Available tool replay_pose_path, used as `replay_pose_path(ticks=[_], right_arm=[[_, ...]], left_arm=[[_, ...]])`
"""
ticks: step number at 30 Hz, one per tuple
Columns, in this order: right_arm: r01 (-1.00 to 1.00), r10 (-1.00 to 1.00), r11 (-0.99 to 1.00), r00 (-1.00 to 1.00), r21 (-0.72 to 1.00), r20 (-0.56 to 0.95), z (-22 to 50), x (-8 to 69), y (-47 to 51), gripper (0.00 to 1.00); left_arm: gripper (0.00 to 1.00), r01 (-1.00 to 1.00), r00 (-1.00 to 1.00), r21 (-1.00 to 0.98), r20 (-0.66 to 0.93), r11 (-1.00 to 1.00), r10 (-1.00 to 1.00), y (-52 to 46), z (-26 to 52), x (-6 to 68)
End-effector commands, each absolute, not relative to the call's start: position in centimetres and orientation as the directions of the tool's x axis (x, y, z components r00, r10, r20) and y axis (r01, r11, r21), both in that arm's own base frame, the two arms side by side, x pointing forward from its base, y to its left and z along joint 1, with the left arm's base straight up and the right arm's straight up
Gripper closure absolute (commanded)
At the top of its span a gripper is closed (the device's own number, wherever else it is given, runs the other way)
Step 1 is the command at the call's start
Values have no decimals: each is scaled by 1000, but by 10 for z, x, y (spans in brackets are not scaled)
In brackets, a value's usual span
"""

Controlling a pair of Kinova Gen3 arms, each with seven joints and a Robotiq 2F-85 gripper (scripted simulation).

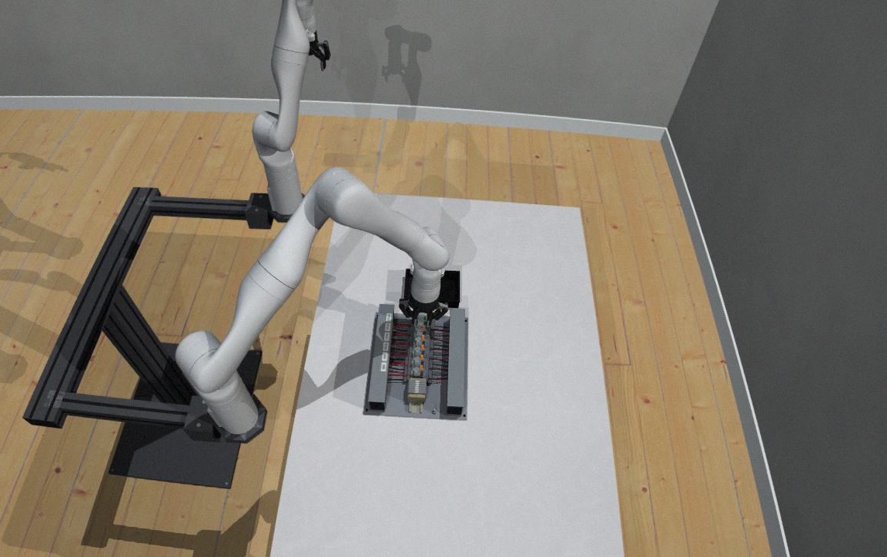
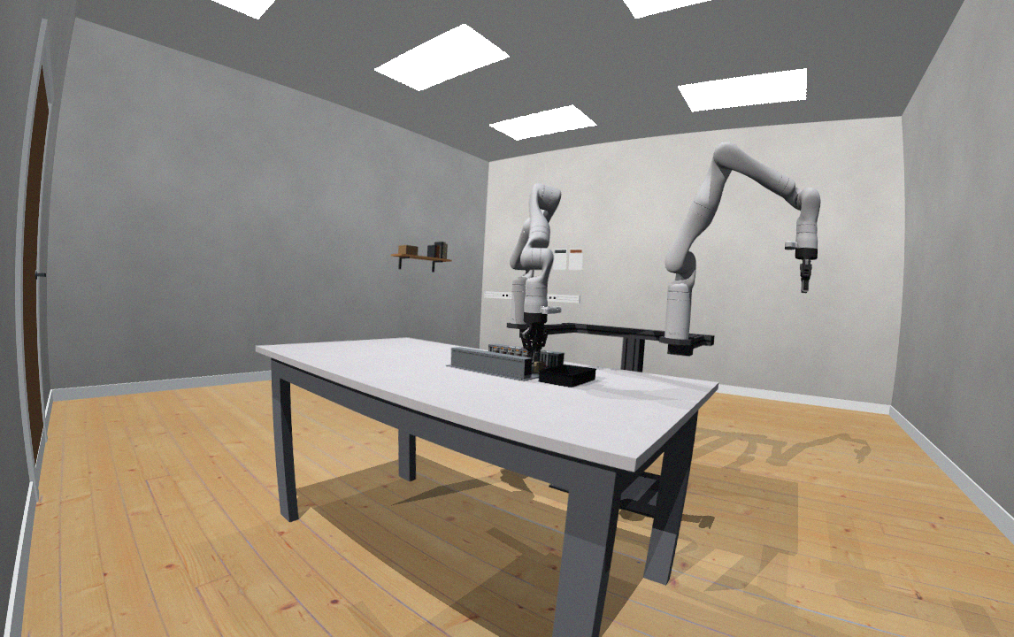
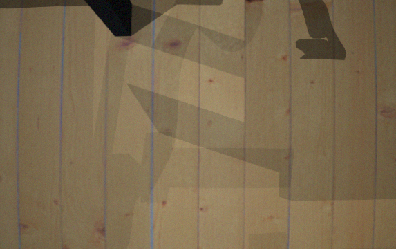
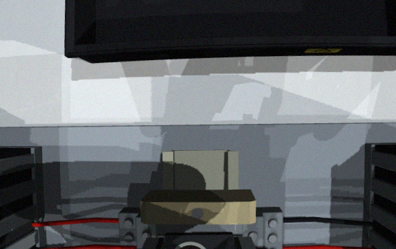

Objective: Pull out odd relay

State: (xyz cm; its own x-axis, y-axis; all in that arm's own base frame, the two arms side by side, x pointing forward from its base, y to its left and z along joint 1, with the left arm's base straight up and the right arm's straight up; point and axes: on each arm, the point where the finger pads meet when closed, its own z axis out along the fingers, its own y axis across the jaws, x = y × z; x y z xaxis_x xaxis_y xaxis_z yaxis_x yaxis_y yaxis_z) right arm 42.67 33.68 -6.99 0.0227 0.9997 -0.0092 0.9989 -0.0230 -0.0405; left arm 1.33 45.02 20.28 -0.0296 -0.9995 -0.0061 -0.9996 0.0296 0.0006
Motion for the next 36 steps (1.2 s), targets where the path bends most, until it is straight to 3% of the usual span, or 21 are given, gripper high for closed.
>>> replay_pose_path(ticks=[1, 36], right_arm=[[999, 1000, -23, 23, -30, -8, -69, 427, 337, 655], [999, 1000, -22, 23, 25, -8, -68, 426, 337, 655]], left_arm=[[2, -1000, -30, 0, -8, 30, -1000, 450, 203, 13], [2, -1000, -30, 0, -8, 30, -1000, 450, 203, 13]])
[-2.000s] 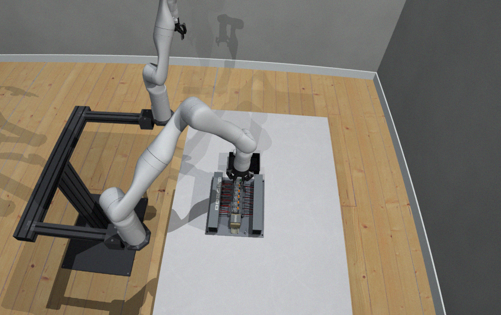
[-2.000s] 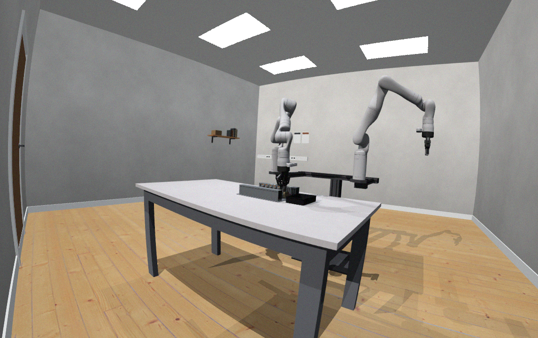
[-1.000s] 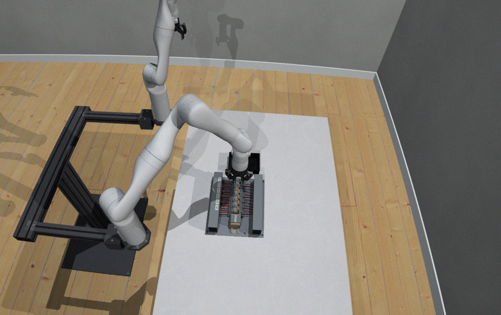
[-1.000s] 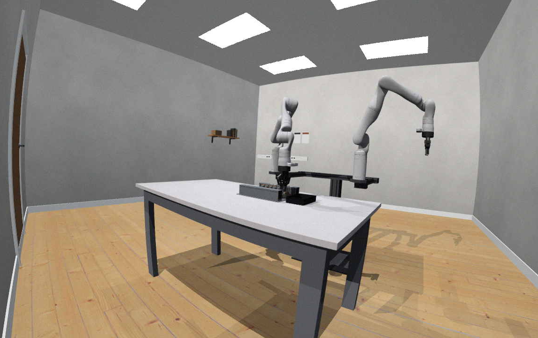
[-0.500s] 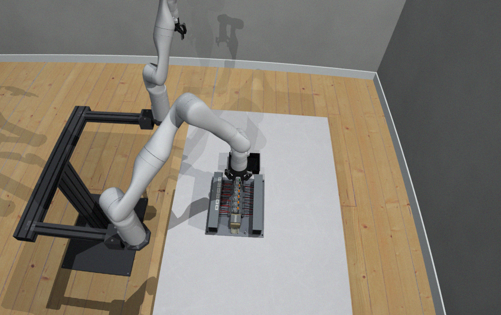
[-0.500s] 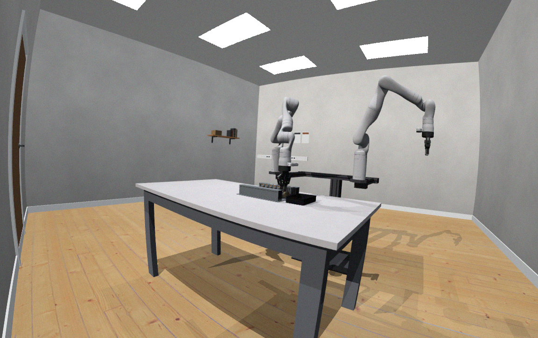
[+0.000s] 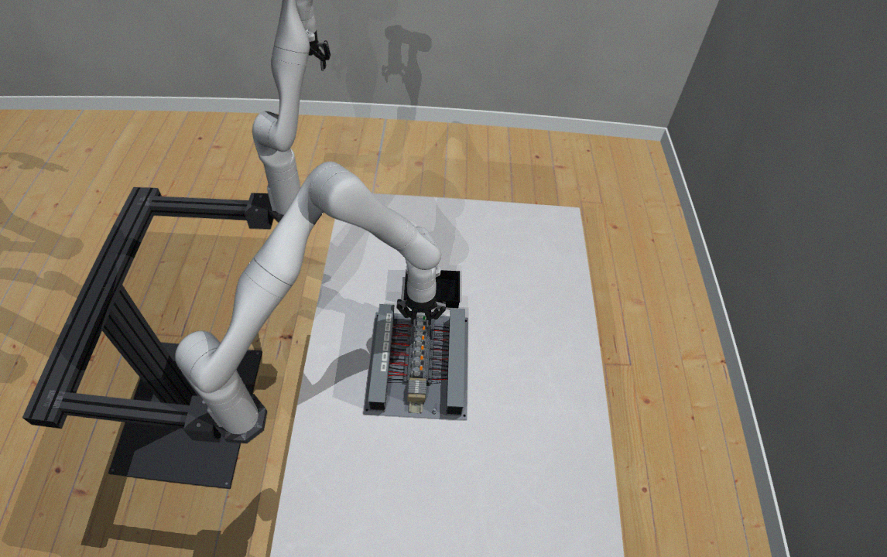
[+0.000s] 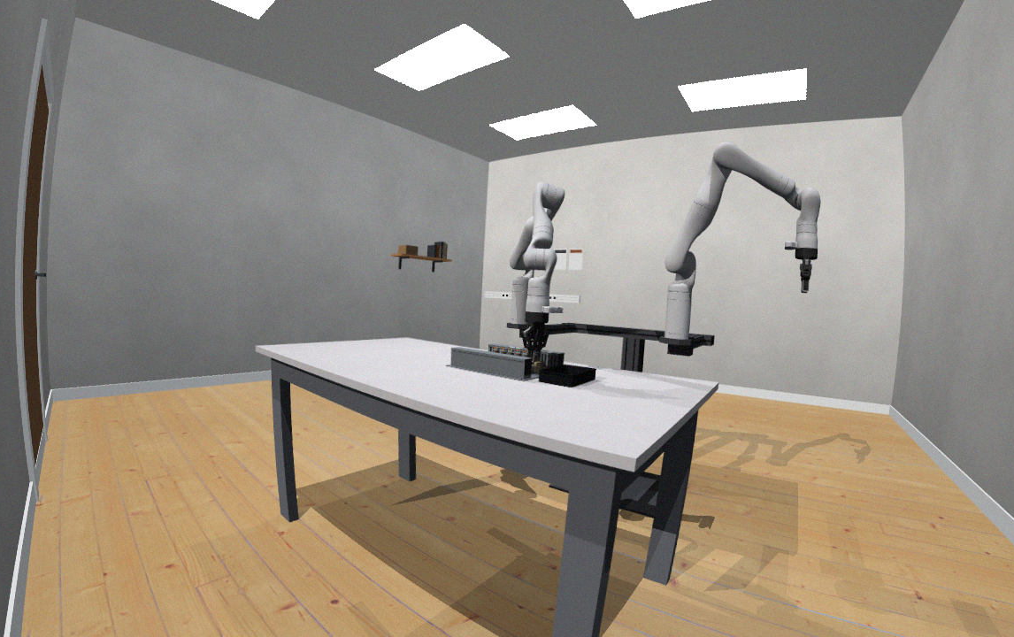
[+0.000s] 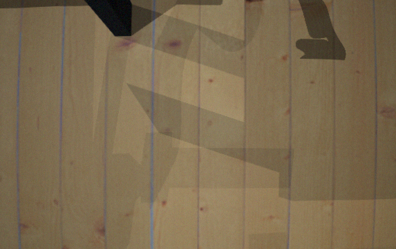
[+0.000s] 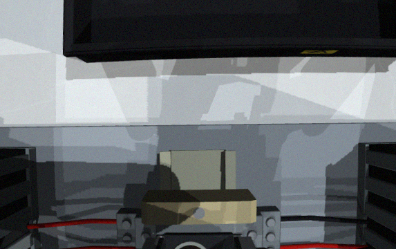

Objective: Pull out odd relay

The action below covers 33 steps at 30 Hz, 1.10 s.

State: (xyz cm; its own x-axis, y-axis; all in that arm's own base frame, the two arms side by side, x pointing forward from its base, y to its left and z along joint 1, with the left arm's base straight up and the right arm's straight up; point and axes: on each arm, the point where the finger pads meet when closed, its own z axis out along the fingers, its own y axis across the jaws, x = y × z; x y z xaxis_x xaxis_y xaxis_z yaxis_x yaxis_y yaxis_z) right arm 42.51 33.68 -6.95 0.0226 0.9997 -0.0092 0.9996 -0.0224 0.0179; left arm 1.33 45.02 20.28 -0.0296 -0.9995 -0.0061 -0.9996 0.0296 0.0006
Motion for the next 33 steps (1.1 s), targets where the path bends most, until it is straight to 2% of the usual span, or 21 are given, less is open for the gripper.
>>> replay_pose_path(ticks=[1, 33], right_arm=[[999, 1000, -22, 23, 25, -8, -68, 426, 337, 655], [997, 1000, -22, 23, 75, -8, -68, 424, 337, 655]], left_arm=[[2, -1000, -30, 0, -8, 30, -1000, 450, 203, 13], [2, -1000, -30, 0, -8, 30, -1000, 450, 203, 13]])
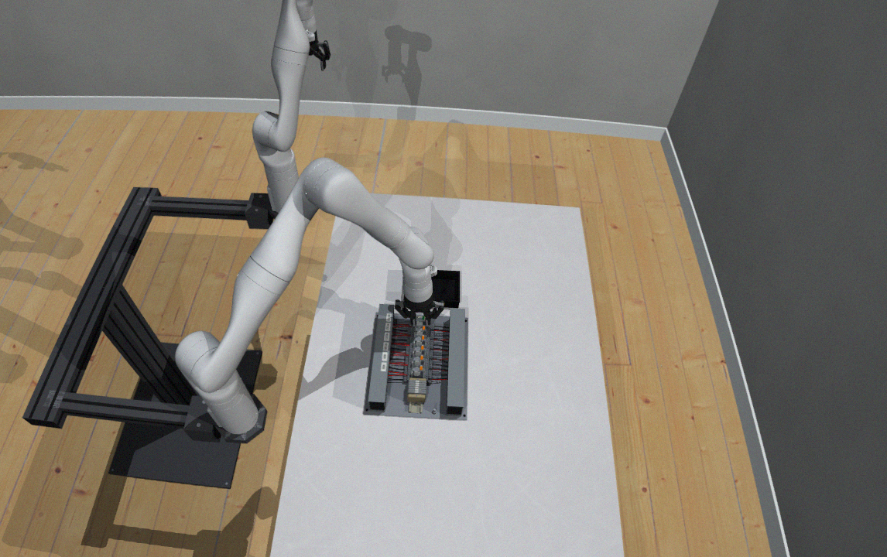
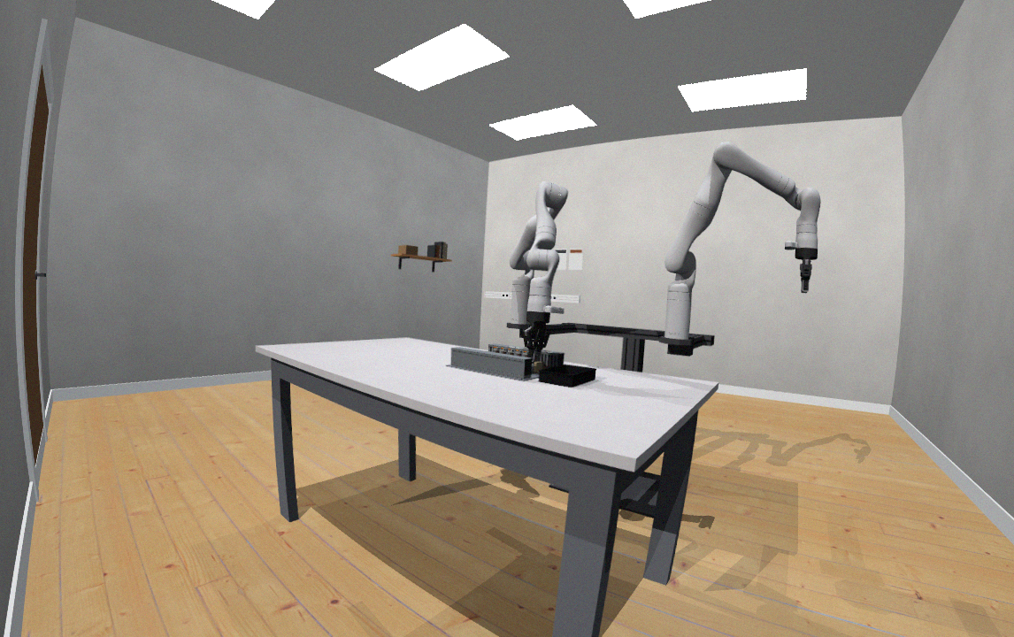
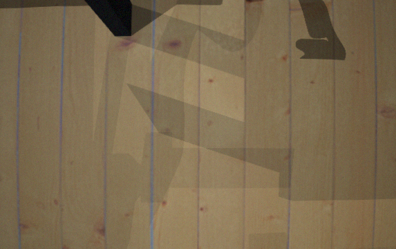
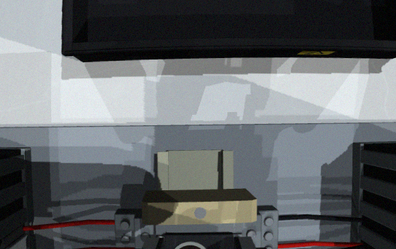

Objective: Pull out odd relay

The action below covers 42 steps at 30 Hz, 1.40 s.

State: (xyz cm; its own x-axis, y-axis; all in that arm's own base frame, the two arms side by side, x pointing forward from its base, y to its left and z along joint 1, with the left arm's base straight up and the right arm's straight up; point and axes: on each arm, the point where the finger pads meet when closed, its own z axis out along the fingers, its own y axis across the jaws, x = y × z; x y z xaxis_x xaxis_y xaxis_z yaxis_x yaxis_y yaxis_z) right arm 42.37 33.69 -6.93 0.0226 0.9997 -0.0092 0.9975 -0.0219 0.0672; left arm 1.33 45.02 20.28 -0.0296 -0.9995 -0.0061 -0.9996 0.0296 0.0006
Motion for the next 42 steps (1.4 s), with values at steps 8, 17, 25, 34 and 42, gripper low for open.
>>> replay_pose_path(ticks=[8, 17, 25, 34, 42], right_arm=[[997, 1000, -22, 23, 80, -7, -68, 424, 337, 655], [995, 1000, -22, 23, 100, -8, -68, 424, 337, 655], [994, 1000, -22, 23, 106, -7, -68, 423, 337, 655], [996, 1000, -22, 23, 84, -8, -68, 424, 337, 655], [997, 1000, -22, 23, 78, -7, -68, 424, 337, 655]], left_arm=[[2, -1000, -30, 0, -8, 30, -1000, 450, 203, 13], [2, -1000, -30, 0, -8, 30, -1000, 450, 203, 13], [2, -1000, -30, 0, -8, 30, -1000, 450, 203, 13], [2, -1000, -30, 0, -8, 30, -1000, 450, 203, 13], [2, -1000, -30, 0, -8, 30, -1000, 450, 203, 13]])
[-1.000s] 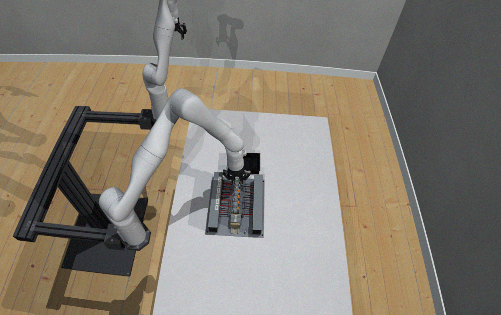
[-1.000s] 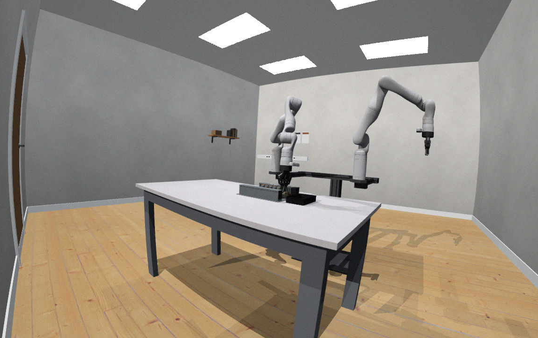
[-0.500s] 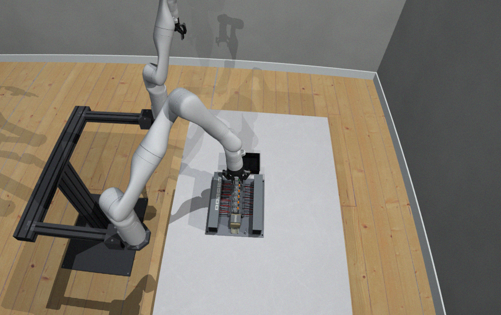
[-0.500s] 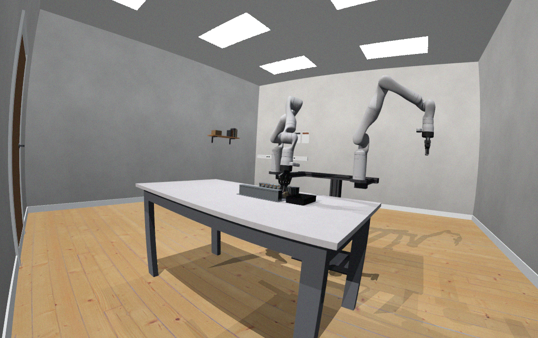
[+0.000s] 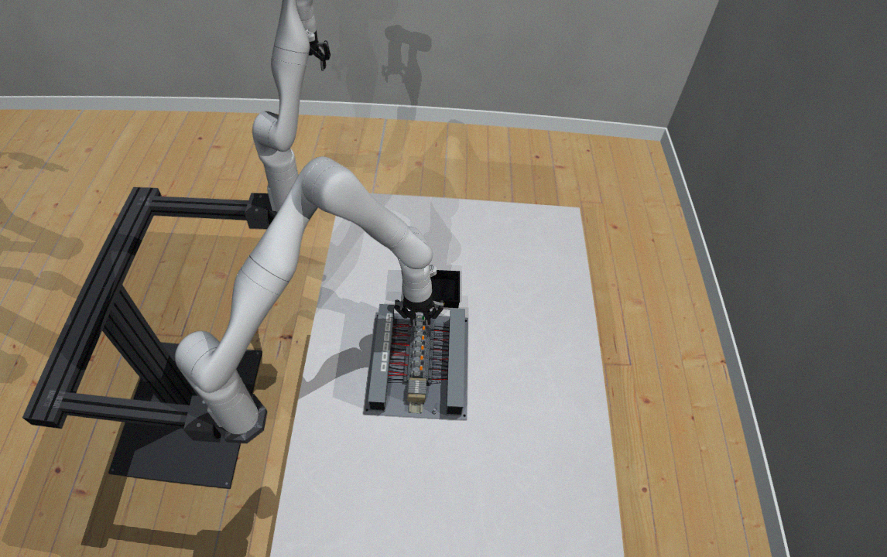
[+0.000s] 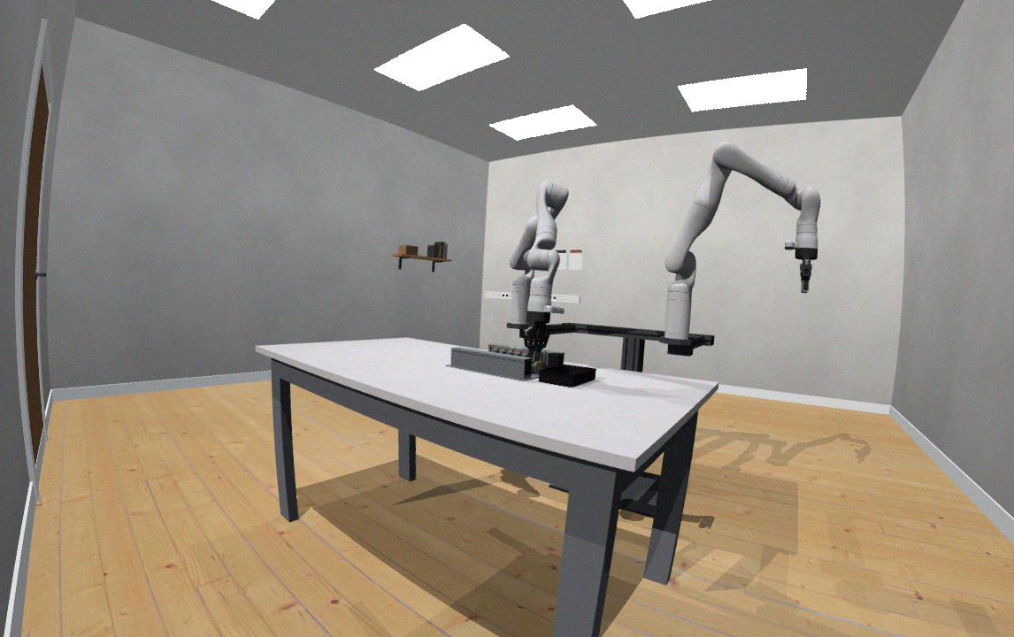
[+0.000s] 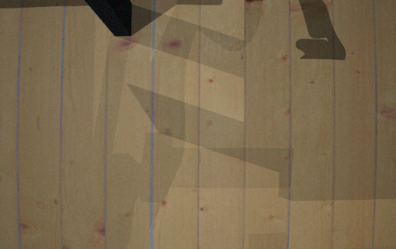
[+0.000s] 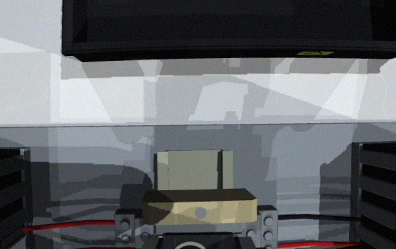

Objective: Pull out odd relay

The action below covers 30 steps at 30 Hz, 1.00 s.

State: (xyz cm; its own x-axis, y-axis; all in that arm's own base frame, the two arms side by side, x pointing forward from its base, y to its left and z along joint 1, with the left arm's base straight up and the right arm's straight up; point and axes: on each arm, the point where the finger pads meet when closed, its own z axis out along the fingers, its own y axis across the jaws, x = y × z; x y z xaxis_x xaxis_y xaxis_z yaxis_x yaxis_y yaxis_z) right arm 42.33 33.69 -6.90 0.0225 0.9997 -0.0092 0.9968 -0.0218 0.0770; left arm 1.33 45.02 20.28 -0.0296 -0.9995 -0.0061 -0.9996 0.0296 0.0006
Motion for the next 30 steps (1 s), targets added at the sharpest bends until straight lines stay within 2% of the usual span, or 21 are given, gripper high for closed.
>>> replay_pose_path(ticks=[1, 30], right_arm=[[997, 1000, -22, 23, 78, -7, -68, 424, 337, 655], [999, 1000, -22, 23, 28, -8, -68, 425, 337, 655]], left_arm=[[2, -1000, -30, 0, -8, 30, -1000, 450, 203, 13], [2, -1000, -30, 0, -8, 30, -1000, 450, 203, 13]])
